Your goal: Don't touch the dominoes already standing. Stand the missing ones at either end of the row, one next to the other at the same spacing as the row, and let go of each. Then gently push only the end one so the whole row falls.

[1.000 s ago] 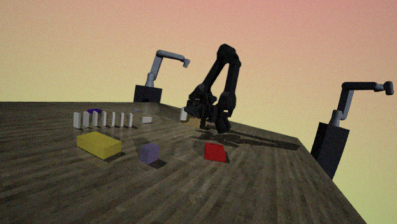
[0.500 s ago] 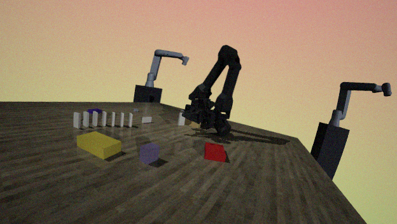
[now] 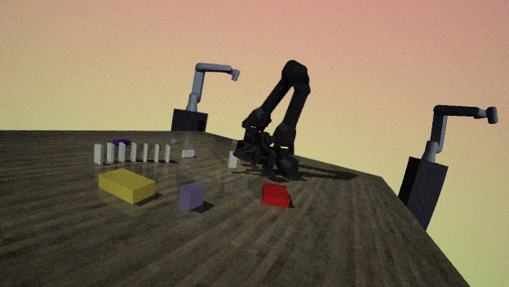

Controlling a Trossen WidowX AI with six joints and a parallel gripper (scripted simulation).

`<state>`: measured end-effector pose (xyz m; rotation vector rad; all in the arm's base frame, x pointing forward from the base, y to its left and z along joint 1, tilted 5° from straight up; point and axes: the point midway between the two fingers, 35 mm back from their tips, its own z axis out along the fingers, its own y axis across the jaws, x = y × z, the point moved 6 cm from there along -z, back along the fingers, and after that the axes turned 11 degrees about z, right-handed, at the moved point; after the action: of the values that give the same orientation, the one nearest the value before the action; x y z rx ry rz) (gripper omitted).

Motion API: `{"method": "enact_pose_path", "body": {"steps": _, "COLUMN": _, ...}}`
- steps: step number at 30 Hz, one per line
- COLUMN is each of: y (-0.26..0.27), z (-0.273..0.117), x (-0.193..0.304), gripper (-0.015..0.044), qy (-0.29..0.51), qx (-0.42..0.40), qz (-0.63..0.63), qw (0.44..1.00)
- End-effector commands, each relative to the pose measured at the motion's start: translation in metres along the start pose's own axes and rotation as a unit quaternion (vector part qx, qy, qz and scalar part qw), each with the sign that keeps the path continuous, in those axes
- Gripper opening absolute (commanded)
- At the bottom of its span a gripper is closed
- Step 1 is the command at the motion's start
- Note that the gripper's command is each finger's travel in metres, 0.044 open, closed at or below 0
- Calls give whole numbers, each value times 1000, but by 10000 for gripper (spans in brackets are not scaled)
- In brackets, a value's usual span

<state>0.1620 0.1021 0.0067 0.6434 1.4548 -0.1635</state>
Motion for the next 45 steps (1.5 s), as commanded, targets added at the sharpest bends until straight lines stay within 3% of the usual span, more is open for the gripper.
{"method": "enact_pose_path", "body": {"steps": 1, "y": -2, "z": 1, "x": 9, "gripper": 26, "qy": 0, "qx": 0, "qz": -15, "qw": 1000}}
{"method": "enact_pose_path", "body": {"steps": 45, "y": -3, "z": 3, "x": 10, "gripper": 26, "qy": -4, "qx": 0, "qz": -15, "qw": 1000}}
